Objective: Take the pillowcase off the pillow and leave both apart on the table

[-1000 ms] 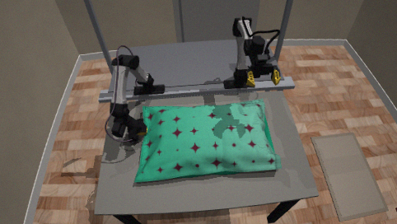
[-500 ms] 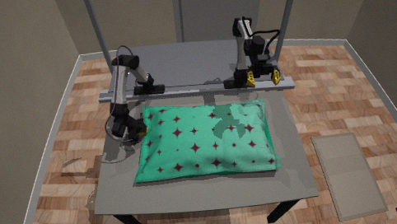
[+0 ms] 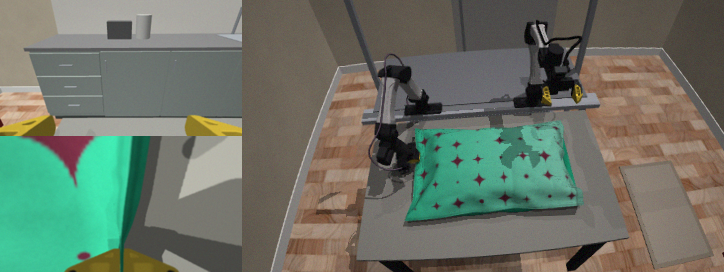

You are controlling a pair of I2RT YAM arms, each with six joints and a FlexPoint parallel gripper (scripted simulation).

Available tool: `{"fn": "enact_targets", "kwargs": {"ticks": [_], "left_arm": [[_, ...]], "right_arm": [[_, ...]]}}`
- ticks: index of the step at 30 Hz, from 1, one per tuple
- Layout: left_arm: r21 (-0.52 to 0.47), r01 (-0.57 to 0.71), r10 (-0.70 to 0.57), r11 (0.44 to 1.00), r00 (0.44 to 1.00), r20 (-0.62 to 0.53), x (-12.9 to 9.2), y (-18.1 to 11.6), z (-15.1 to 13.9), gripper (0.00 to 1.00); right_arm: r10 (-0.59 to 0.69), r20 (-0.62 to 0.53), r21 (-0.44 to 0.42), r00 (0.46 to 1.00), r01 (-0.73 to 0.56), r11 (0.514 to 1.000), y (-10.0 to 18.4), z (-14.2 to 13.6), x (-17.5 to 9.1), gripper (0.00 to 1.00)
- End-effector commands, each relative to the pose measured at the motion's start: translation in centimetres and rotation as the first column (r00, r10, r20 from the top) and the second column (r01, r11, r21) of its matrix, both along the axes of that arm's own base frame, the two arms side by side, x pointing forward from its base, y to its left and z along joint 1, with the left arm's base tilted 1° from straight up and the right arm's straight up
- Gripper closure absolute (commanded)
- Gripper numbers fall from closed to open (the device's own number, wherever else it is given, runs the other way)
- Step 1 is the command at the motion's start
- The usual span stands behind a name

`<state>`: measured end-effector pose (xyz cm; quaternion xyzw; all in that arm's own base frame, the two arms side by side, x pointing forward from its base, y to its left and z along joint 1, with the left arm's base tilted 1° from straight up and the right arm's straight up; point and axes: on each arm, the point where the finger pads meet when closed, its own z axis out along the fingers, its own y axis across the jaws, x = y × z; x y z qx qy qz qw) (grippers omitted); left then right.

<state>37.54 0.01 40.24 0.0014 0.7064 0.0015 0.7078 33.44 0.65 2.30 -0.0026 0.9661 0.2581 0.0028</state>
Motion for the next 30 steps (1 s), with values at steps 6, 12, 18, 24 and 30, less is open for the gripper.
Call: {"fn": "enact_targets", "kwargs": {"ticks": [6,12,18,24,30], "left_arm": [[-0.006,0.018,-0.018,1.000,0.999,0.036,-0.2,-0.4,1.8,0.00],[-0.006,0.018,-0.018,1.000,0.999,0.036,-0.2,-0.4,1.8,0.00],[-0.006,0.018,-0.018,1.000,0.999,0.036,-0.2,-0.4,1.8,0.00],[-0.006,0.018,-0.018,1.000,0.999,0.036,-0.2,-0.4,1.8,0.00],[-0.006,0.018,-0.018,1.000,0.999,0.036,-0.2,-0.4,1.8,0.00]], "right_arm": [[-0.012,0.038,-0.001,0.999,0.013,1.000,-0.2,2.1,0.8,1.00],[-0.012,0.036,-0.001,0.999,0.012,1.000,-0.2,2.6,0.8,1.00],[-0.012,0.037,0.000,0.999,0.012,1.000,-0.2,3.2,0.8,1.00],[-0.012,0.039,0.000,0.999,0.012,1.000,-0.2,3.7,0.8,1.00],[-0.012,0.037,0.000,0.999,0.012,1.000,-0.2,4.2,0.7,1.00]]}}
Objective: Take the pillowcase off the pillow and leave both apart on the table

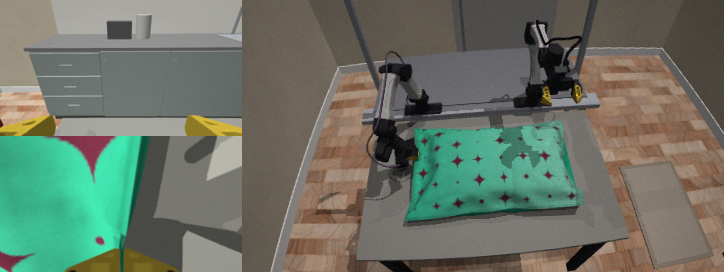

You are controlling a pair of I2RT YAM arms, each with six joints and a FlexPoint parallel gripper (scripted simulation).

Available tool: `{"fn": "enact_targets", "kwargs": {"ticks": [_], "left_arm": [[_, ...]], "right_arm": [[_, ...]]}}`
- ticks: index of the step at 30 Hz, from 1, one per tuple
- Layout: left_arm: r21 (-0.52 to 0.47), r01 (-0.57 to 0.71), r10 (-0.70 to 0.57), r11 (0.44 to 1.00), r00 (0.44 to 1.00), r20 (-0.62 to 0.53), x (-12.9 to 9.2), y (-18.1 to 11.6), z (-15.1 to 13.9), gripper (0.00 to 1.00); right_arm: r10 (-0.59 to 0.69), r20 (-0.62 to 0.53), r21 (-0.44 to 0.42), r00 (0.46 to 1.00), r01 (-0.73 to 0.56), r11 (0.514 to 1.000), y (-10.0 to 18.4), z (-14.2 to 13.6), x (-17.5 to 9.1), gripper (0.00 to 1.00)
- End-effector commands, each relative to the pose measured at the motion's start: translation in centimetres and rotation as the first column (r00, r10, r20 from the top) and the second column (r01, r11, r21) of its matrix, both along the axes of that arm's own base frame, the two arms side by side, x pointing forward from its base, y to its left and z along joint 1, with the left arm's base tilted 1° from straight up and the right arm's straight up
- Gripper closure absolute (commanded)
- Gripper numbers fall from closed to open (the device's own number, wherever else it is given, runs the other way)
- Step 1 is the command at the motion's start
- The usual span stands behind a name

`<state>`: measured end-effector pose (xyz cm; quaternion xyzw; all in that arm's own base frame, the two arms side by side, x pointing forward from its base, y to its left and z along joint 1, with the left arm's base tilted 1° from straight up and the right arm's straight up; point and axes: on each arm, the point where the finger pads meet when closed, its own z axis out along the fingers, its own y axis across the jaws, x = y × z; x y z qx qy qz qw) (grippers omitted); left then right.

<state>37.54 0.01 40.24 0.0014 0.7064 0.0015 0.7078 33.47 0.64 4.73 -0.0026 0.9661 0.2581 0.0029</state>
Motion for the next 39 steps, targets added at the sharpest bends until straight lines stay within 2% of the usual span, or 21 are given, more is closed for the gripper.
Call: {"fn": "enact_targets", "kwargs": {"ticks": [1,9,39], "left_arm": [[-0.006,0.018,-0.018,1.000,0.999,0.036,-0.2,-0.4,1.8,0.00],[-0.006,0.018,-0.018,1.000,0.999,0.036,-0.2,-0.4,1.8,0.00],[-0.006,0.018,-0.018,1.000,0.999,0.036,-0.2,-0.4,1.8,0.00]], "right_arm": [[-0.012,0.037,0.000,0.999,0.012,1.000,-0.2,1.9,0.7,1.00],[-0.007,0.021,0.001,1.000,0.007,1.000,-0.2,1.9,0.6,1.00],[-0.016,0.049,-0.015,0.999,0.017,1.000,-0.6,9.4,0.5,1.00]]}}
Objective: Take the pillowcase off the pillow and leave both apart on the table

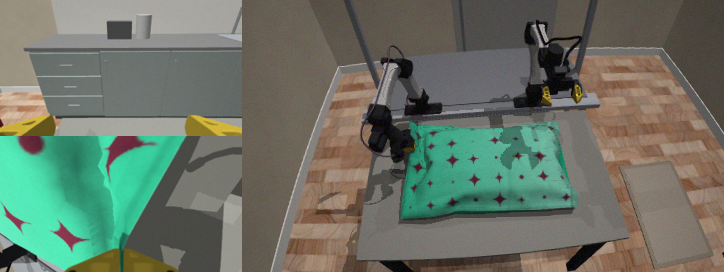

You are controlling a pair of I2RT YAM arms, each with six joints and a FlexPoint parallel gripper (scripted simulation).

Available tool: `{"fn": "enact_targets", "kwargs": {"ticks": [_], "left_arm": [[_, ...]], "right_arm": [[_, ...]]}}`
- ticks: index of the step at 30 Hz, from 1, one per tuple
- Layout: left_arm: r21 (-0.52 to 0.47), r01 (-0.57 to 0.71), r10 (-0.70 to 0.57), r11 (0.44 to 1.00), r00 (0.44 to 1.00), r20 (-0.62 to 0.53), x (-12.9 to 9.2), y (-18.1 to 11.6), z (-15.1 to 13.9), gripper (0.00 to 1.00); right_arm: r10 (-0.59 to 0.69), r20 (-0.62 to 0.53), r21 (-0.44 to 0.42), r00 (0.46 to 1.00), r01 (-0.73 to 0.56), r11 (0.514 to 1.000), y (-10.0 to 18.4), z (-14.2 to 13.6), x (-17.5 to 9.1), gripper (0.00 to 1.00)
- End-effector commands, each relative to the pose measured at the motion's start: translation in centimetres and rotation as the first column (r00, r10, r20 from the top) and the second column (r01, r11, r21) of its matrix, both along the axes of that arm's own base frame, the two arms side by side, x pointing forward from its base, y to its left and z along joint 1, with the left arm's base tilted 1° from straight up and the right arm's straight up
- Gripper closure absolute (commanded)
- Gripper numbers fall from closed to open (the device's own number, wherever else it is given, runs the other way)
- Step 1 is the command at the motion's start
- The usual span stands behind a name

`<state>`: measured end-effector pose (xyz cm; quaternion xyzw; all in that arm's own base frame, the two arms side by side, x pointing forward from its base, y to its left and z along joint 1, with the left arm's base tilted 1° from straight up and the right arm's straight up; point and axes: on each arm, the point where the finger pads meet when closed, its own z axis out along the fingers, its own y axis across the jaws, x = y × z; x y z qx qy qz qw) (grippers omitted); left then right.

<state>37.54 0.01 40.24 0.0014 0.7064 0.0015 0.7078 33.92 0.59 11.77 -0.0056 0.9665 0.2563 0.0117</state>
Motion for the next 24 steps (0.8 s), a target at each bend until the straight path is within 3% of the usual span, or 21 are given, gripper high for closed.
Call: {"fn": "enact_targets", "kwargs": {"ticks": [1,15,24], "left_arm": [[-0.006,0.018,-0.018,1.000,0.999,0.036,-0.2,-0.4,1.8,0.00],[-0.006,0.018,-0.018,1.000,0.999,0.036,-0.2,-0.4,1.8,0.00],[-0.006,0.018,-0.018,1.000,0.999,0.036,-0.2,-0.4,1.8,0.00]], "right_arm": [[-0.018,0.031,-0.013,0.999,0.018,1.000,-0.5,2.6,0.1,1.00],[-0.018,0.054,-0.011,0.998,0.019,1.000,-0.5,5.8,0.3,1.00],[-0.018,0.048,-0.009,0.999,0.019,1.000,-0.5,5.5,0.5,1.00]]}}
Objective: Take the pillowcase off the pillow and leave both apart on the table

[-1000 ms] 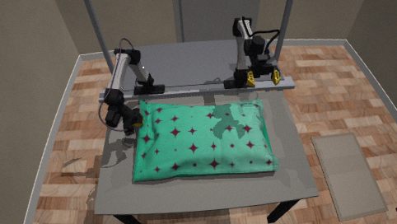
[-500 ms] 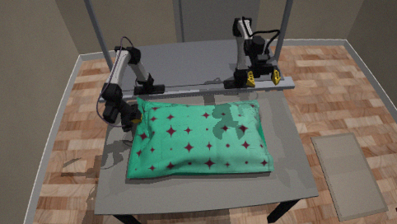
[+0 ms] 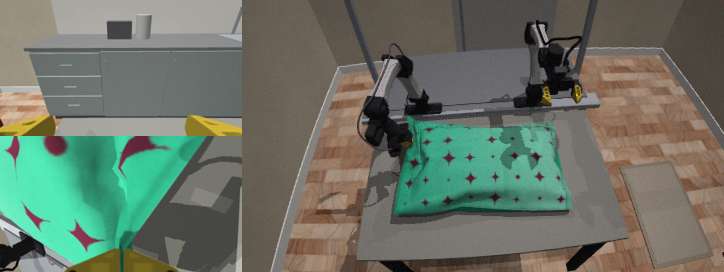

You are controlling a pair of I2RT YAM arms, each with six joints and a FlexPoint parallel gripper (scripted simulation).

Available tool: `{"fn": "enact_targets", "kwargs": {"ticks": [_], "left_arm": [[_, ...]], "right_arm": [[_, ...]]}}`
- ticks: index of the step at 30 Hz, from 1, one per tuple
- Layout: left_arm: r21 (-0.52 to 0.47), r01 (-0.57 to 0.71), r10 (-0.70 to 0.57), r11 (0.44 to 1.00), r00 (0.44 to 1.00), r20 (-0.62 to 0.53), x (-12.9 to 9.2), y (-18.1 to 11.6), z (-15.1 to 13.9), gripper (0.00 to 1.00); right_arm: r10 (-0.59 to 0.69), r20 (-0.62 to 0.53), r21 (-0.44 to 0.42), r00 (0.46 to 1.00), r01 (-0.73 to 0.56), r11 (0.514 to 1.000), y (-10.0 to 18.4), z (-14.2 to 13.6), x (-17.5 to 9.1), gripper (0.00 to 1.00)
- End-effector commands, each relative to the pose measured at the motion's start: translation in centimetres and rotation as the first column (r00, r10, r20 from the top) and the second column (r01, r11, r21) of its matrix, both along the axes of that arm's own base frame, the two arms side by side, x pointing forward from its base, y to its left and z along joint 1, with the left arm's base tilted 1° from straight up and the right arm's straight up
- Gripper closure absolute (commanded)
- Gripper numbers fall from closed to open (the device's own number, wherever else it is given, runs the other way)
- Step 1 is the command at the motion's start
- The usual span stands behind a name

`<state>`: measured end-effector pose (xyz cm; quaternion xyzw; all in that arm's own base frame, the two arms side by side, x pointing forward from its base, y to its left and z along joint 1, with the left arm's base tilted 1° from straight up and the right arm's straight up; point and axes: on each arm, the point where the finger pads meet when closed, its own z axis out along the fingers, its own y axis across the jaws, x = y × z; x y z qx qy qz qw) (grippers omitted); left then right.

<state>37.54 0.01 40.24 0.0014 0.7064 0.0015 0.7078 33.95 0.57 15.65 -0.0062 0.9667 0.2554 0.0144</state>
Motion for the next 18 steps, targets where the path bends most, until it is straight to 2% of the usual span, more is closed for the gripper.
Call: {"fn": "enact_targets", "kwargs": {"ticks": [1,18], "left_arm": [[-0.006,0.018,-0.018,1.000,0.999,0.036,-0.20,-0.45,1.80,0.00],[-0.006,0.018,-0.018,1.000,0.999,0.036,-0.20,-0.45,1.80,0.00]], "right_arm": [[-0.018,0.042,-0.008,0.999,0.018,1.000,-0.50,1.64,0.42,1.00],[-0.018,0.030,-0.002,0.999,0.018,1.000,-0.46,1.27,0.43,1.00]]}}
